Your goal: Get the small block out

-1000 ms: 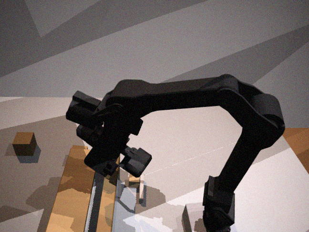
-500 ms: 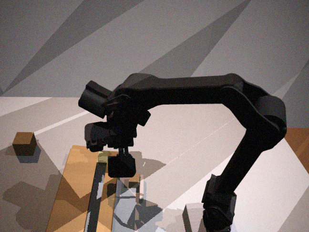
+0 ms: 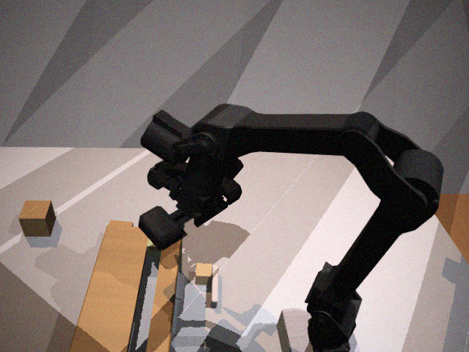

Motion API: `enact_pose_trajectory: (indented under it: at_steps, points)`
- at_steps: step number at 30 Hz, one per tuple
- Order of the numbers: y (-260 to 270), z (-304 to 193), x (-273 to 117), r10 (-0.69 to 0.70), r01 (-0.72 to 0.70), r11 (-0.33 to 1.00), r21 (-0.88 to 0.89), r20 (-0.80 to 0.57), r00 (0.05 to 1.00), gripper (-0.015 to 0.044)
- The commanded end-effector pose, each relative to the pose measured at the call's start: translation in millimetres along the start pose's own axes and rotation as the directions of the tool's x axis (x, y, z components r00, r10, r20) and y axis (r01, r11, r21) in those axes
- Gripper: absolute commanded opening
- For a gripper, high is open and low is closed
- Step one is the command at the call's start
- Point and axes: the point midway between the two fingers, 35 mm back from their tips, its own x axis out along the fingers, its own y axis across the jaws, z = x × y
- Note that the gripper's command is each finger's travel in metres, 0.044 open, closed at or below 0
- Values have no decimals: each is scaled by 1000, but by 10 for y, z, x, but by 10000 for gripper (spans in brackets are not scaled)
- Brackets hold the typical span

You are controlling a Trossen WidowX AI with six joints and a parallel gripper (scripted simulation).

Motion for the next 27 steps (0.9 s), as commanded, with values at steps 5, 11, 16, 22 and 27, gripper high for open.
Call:
enact_pose_trajectory:
  at_steps: [5,11,16,22,27]
  points:
    - [-204,-79,-56,149,-73,344,936,22,989,285]
    - [-265,-90,-73,187,-34,-6,999,35,982,285]
    - [-308,-98,-87,214,18,-290,957,47,976,285]
    - [-359,-107,-107,246,97,-592,800,65,967,285]
    - [-381,-111,-117,260,148,-737,659,73,963,285]
